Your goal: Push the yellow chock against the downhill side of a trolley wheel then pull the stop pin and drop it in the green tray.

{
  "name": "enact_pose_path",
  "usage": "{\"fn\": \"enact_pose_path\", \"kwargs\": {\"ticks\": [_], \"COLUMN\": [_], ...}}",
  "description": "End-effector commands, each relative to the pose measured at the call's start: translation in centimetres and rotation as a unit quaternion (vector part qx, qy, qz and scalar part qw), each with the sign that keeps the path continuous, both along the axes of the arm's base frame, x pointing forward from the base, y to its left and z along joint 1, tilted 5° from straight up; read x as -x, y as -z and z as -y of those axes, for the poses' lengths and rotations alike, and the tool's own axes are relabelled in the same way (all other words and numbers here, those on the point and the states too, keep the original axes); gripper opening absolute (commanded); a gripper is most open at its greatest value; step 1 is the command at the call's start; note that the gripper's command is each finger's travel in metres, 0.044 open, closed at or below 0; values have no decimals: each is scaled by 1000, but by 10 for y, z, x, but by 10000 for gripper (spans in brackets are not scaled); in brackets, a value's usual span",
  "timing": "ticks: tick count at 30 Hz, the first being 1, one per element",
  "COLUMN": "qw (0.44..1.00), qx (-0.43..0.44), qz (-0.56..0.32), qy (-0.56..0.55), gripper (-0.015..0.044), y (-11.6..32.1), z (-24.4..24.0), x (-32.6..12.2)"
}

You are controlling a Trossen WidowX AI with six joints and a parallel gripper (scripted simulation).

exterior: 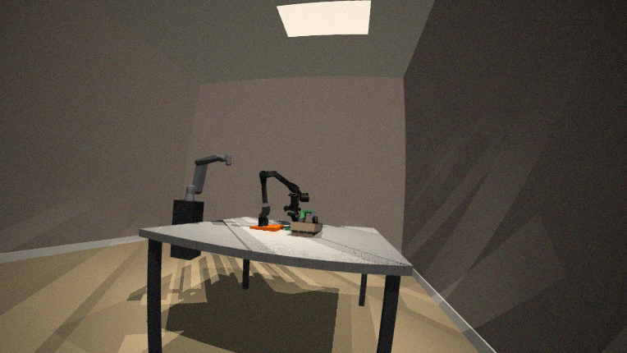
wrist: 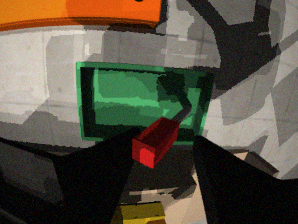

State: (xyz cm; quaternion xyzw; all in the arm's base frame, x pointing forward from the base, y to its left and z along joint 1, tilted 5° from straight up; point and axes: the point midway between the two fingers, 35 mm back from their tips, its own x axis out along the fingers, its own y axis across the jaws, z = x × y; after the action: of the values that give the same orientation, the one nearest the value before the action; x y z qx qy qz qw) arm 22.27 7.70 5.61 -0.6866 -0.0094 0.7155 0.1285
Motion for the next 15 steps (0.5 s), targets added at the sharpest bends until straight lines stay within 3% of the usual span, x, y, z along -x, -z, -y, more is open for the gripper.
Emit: {"fn": "enact_pose_path", "kwargs": {"ticks": [1,15], "qw": [1000,1000], "qx": [-2,-2], "qz": [-3,-3], "qy": [-3,-3], "gripper": [190,190], "y": [2,4], "z": [1,7], "x": [2,2]}}
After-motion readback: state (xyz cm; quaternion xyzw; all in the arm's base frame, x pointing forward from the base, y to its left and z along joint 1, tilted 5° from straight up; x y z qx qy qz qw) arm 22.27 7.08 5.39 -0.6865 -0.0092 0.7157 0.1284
